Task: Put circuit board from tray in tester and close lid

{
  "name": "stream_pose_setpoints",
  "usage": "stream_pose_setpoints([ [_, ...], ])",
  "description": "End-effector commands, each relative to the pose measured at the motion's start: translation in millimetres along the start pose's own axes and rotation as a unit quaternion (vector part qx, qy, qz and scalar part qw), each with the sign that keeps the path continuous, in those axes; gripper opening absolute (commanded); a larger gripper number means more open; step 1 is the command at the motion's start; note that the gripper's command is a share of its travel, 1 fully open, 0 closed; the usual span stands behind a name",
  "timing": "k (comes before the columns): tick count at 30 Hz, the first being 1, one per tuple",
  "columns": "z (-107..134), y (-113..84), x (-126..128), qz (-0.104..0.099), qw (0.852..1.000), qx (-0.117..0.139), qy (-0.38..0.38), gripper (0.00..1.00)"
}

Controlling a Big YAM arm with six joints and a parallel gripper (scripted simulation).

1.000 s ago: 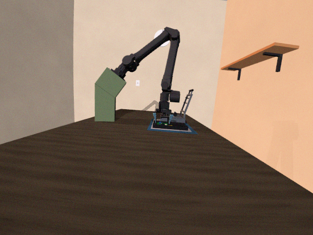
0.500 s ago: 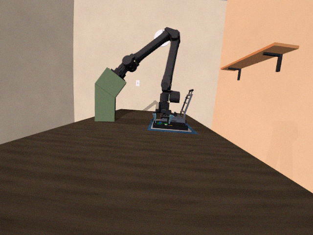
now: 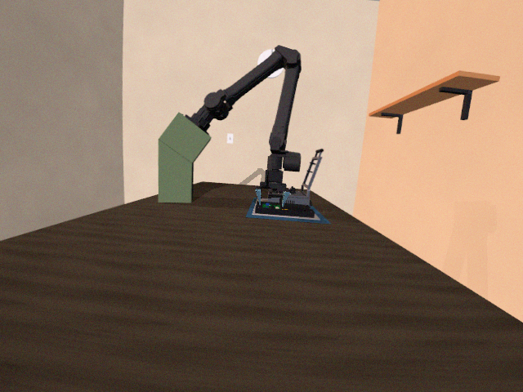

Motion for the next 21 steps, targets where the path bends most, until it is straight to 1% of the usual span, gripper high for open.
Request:
stream_pose_setpoints([
  [1,2.6,5.6,-0.6,0.0,1.0,0.0,0.0,0.92],
  [17,2.6,5.6,-0.7,0.0,1.0,0.0,0.0,0.92],
  [18,2.6,5.6,-0.7,0.0,1.0,0.0,0.0,0.85],
  [21,2.6,5.6,-0.7,0.0,1.0,0.0,0.0,0.85],
])
Point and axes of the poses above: the point where the finger pads meet when closed, its own y axis out along the fingers, its own x axis across the jaws, z = x × y, the point moved 9 cm from there along -y, back along the fingers, and after that the axes turned 7 degrees about y, right-handed, at the moved point
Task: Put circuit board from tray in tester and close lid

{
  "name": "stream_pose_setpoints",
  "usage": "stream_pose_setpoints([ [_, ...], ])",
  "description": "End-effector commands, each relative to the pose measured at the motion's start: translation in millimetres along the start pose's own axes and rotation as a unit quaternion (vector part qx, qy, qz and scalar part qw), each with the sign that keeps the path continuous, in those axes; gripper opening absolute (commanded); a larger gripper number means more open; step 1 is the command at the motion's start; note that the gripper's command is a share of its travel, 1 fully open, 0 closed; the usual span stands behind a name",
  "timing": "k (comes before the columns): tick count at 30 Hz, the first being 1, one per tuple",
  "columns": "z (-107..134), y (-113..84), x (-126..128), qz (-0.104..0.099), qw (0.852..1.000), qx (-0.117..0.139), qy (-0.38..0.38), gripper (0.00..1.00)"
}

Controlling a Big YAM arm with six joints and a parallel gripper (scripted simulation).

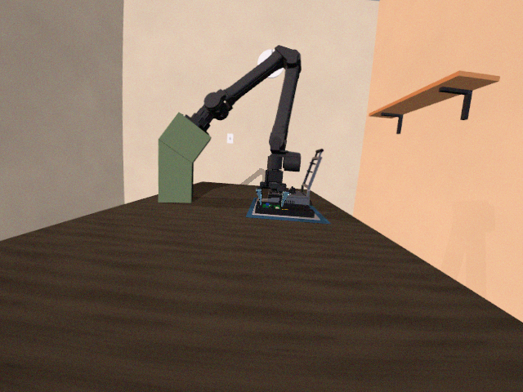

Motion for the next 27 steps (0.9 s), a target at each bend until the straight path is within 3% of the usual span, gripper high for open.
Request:
stream_pose_setpoints([
  [1,2.6,5.6,-0.7,0.0,1.0,0.0,0.0,0.85],
  [27,2.6,5.6,-0.7,0.0,1.0,0.0,0.0,0.78],
])
Point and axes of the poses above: the point where the finger pads meet when closed, its own y axis out along the fingers, its own x axis across the jaws, z = x × y, the point moved 9 cm from there along -y, back along the fingers, and after that the axes turned 7 degrees about y, right-handed, at the moved point
